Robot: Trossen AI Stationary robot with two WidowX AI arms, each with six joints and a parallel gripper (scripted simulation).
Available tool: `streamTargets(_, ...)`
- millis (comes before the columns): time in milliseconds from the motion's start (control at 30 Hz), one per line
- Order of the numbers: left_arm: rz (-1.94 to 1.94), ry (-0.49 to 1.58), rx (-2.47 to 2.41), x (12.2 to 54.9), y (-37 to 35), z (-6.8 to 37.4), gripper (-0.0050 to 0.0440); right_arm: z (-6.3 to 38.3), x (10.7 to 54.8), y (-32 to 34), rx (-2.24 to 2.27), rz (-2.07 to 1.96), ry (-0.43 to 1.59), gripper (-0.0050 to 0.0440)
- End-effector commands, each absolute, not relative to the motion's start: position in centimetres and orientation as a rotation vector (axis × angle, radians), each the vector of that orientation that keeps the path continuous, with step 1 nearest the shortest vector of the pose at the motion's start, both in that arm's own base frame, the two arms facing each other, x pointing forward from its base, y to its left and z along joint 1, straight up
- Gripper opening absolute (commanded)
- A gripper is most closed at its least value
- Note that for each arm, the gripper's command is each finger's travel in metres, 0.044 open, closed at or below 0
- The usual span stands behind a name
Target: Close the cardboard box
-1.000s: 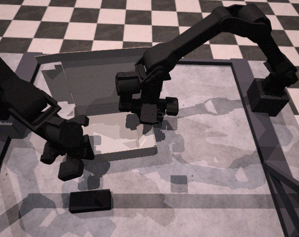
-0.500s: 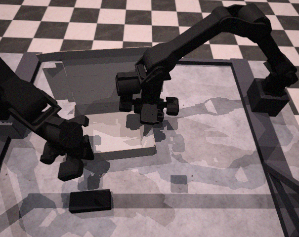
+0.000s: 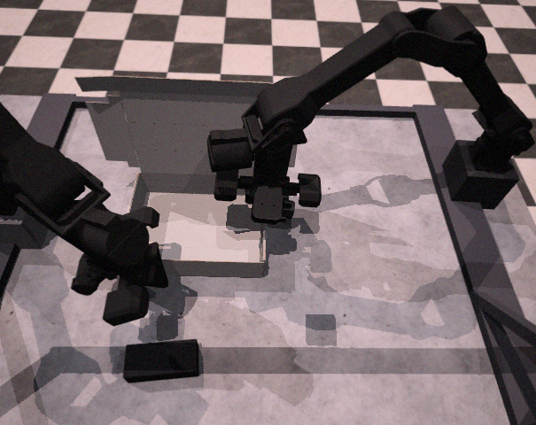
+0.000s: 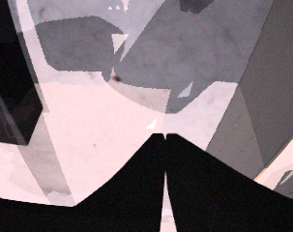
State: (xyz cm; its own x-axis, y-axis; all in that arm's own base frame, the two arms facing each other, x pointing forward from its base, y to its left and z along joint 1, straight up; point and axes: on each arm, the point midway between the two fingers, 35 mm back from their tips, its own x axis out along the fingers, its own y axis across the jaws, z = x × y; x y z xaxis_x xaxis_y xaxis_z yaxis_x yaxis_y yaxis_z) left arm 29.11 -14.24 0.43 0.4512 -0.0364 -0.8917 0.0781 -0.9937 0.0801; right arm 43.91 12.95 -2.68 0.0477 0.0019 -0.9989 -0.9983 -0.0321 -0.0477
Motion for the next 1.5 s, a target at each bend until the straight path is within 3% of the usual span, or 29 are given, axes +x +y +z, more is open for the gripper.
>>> streamTargets(0, -1.568, 0.024, 2.581, 29.38, -14.52, 1.00, 0.0004, -1.49, 44.36, 13.11, -1.259, 1.184, 1.129, 0.0016)
streamTargets(267, -1.568, 0.024, 2.581, 29.38, -14.52, 1.00, 0.0004, -1.49, 44.36, 13.11, -1.259, 1.184, 1.129, 0.0016)
streamTargets(367, -1.571, 0.022, 2.578, 29.35, -14.53, 0.96, 0.0062, -1.45, 44.41, 13.14, -1.260, 1.184, 1.126, 0.0088)
streamTargets(767, -1.571, 0.022, 2.578, 29.35, -14.53, 0.96, 0.0062, -1.45, 44.41, 13.14, -1.260, 1.184, 1.126, 0.0376)
streamTargets(833, -1.571, 0.022, 2.578, 29.35, -14.53, 0.96, 0.0062, -1.45, 44.41, 13.14, -1.260, 1.184, 1.126, 0.0376)
streamTargets(933, -1.569, 0.021, 2.579, 29.39, -14.56, 0.98, 0.0062, -1.45, 44.40, 13.13, -1.260, 1.184, 1.126, 0.0440)
streamTargets(1467, -1.569, 0.020, 2.578, 29.39, -14.56, 0.98, 0.0062, -0.80, 44.41, 13.16, -1.260, 1.184, 1.126, 0.0440)
